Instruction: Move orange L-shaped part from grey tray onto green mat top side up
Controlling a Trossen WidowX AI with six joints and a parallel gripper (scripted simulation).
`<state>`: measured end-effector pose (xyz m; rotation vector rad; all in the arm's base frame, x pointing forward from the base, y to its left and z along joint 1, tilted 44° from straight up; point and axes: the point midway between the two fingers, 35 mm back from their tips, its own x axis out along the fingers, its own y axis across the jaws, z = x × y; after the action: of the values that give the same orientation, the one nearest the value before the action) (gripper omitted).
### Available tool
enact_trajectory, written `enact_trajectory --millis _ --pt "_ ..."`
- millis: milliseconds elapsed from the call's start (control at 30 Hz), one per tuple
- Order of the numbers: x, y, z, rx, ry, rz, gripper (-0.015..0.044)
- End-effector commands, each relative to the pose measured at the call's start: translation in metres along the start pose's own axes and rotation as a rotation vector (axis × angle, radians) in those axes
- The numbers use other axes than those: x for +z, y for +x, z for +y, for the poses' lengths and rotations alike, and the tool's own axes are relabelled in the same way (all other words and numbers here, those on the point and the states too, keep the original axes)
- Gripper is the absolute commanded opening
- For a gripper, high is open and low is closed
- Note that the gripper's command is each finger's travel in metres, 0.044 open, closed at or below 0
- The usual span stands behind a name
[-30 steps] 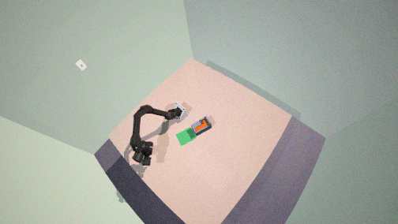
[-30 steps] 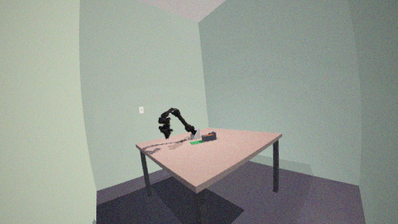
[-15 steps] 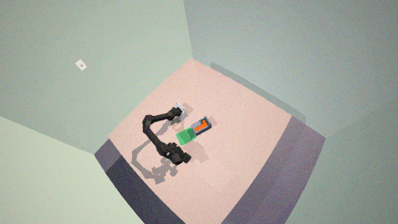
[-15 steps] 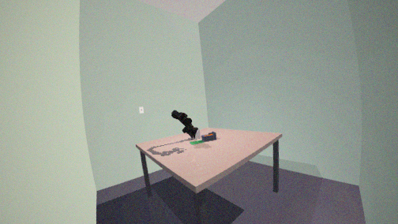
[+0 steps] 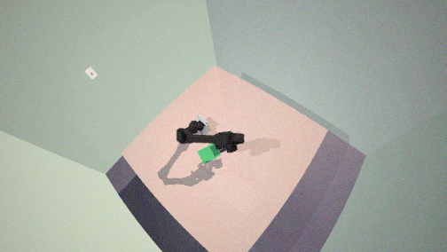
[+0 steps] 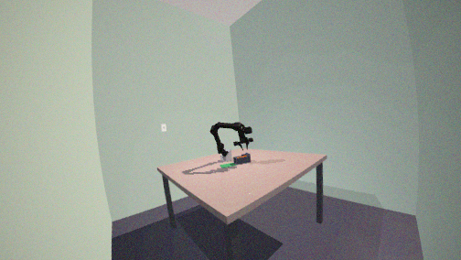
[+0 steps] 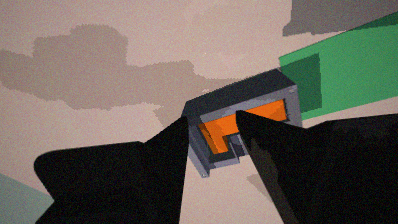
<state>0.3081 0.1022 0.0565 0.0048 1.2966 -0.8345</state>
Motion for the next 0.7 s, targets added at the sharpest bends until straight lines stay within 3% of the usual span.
enact_trajectory --millis 0,133,300,567,667 --pt "-0.055 0.005 0.024 -0.088 -0.185 -0.043 0.018" --pt "-0.092 0.008 0.034 -0.154 -0.304 -0.093 0.018" --pt "-0.093 0.011 0.035 -0.157 -0.31 -0.096 0.018" --pt "-0.084 0.079 0.025 -0.158 -0.309 -0.098 0.018" --pt "-0.084 0.081 0.024 -0.158 -0.309 -0.098 0.018"
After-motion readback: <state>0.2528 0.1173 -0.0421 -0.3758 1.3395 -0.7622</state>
